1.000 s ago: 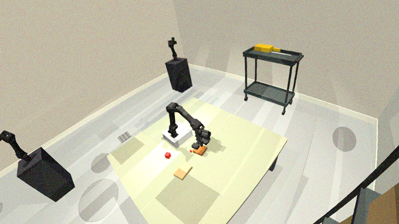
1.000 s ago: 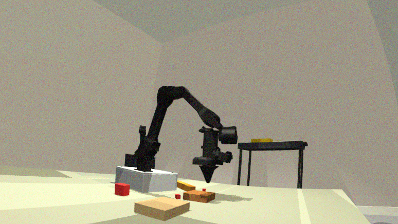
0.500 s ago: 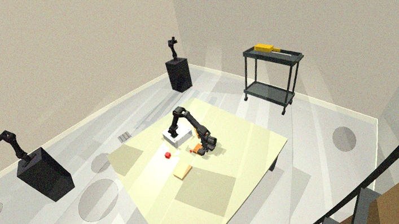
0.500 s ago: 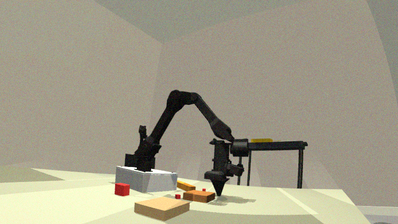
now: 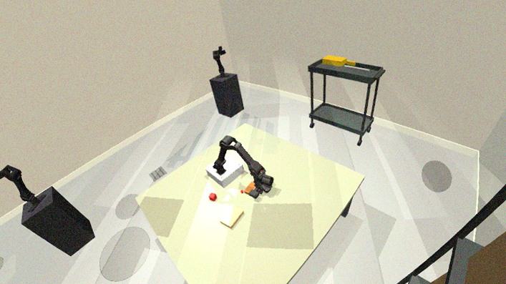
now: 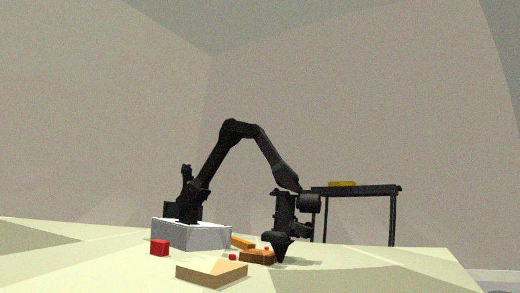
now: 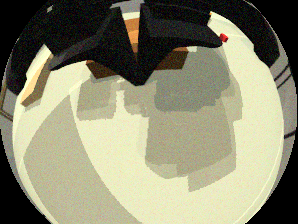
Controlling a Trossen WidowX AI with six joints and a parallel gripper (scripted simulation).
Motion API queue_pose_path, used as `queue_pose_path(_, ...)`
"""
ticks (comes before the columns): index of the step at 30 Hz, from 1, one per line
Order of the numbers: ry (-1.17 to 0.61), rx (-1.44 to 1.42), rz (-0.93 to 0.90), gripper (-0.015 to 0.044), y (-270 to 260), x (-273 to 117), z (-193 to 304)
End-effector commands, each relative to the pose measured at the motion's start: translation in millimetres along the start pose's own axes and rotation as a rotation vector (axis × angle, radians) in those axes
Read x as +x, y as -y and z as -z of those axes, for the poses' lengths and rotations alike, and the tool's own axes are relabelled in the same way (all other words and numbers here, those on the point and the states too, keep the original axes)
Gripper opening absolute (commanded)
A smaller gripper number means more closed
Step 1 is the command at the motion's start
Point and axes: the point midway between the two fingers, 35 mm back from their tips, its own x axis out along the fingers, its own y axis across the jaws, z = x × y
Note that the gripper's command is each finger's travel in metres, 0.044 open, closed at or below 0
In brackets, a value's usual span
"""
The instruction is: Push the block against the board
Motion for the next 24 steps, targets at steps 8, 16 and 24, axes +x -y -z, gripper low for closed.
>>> queue_pose_path(8, 0.012, -0.005, 0.004, 0.0, 0, -3, 7)
queue_pose_path(16, 0.014, -0.005, 0.003, 0.0, 0, -4, -5)
queue_pose_path(24, 0.015, -0.005, 0.003, 0.0, 0, -4, -18)
